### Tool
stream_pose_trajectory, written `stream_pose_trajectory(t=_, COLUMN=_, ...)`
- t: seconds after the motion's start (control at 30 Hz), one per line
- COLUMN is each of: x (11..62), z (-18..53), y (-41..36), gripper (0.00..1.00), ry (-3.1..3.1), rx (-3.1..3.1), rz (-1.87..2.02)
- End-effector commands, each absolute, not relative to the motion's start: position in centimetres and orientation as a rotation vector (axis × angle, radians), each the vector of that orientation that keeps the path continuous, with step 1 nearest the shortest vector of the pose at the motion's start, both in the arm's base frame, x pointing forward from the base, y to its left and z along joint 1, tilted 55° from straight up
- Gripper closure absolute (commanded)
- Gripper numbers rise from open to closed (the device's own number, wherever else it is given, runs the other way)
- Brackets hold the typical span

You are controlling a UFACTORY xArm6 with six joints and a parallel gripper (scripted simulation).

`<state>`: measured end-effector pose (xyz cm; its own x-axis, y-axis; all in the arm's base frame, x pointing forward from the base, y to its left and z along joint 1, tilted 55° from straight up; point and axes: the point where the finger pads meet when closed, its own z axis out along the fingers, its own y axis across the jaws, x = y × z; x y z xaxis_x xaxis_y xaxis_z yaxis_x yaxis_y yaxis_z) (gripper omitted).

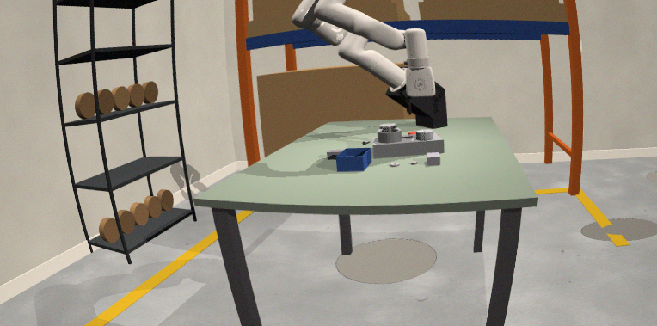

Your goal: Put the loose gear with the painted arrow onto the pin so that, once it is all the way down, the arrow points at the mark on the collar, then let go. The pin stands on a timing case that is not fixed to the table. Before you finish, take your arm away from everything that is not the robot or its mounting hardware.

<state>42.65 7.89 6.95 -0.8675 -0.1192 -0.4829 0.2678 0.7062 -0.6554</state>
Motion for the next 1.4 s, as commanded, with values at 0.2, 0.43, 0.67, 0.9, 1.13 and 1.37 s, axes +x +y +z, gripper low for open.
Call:
stream_pose_trajectory(t=0.2, x=42.68, z=6.99, y=8.00, gripper=0.00, ry=2.403, rx=0.150, rz=-1.018)
stream_pose_trajectory(t=0.43, x=42.69, z=6.98, y=8.01, gripper=0.00, ry=2.340, rx=0.359, rz=-0.935)
stream_pose_trajectory(t=0.67, x=42.72, z=6.98, y=8.01, gripper=0.00, ry=2.203, rx=0.695, rz=-0.785)
stream_pose_trajectory(t=0.9, x=42.75, z=6.97, y=8.02, gripper=0.00, ry=2.023, rx=1.023, rz=-0.618)
stream_pose_trajectory(t=1.13, x=42.79, z=6.96, y=8.03, gripper=0.00, ry=1.813, rx=1.322, rz=-0.449)
stream_pose_trajectory(t=1.37, x=42.82, z=6.96, y=8.04, gripper=0.00, ry=1.582, rx=1.572, rz=-0.286)
